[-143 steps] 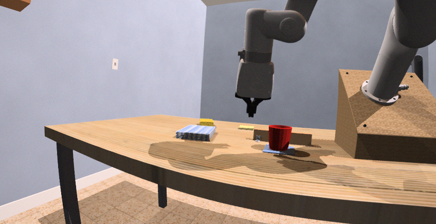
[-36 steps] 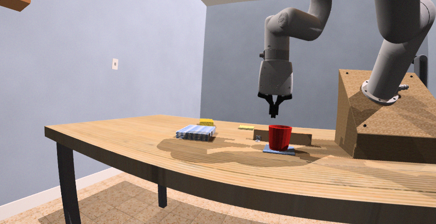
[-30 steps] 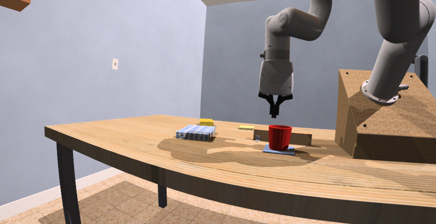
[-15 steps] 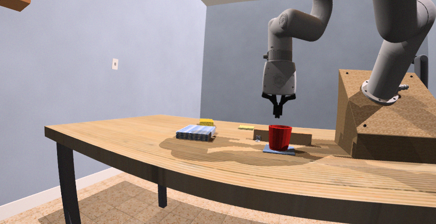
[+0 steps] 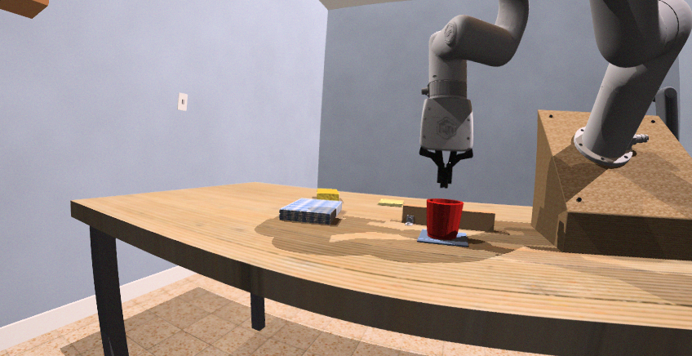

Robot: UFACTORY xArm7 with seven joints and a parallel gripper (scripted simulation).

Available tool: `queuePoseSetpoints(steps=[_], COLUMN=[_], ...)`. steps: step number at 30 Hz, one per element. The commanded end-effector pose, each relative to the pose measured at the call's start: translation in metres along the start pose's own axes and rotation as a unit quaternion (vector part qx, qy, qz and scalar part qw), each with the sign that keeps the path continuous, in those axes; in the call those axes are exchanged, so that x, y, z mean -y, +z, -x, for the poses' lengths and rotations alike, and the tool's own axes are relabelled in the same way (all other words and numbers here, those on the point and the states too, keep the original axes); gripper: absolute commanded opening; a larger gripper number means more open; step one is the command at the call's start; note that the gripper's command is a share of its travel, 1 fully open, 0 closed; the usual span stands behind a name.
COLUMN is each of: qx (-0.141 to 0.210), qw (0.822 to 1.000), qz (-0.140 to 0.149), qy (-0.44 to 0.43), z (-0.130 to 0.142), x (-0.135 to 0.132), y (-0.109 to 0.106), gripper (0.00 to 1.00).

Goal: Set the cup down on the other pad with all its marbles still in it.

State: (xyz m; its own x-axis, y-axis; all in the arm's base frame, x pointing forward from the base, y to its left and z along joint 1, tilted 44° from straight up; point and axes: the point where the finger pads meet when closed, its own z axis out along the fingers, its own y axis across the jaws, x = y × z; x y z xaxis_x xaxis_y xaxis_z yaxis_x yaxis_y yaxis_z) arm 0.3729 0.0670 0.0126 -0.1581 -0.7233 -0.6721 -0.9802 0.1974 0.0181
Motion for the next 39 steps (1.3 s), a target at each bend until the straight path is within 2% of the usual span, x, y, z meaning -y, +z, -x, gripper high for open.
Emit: queuePoseSetpoints(steps=[1, 24, 25, 39], qx=[0.009, 0.014, 0.014, 0.014], qw=[1.000, 1.000, 1.000, 1.000], qz=[0.000, 0.000, 0.000, 0.000], qy=[0.007, 0.010, 0.010, 0.010], z=[-0.0020, -0.0024, -0.0024, -0.0024], x=[-0.0023, -0.0040, -0.0040, -0.0040], y=[-0.0009, -0.0008, -0.0008, -0.0008], gripper=[0.00, 0.00, 1.00, 1.00])
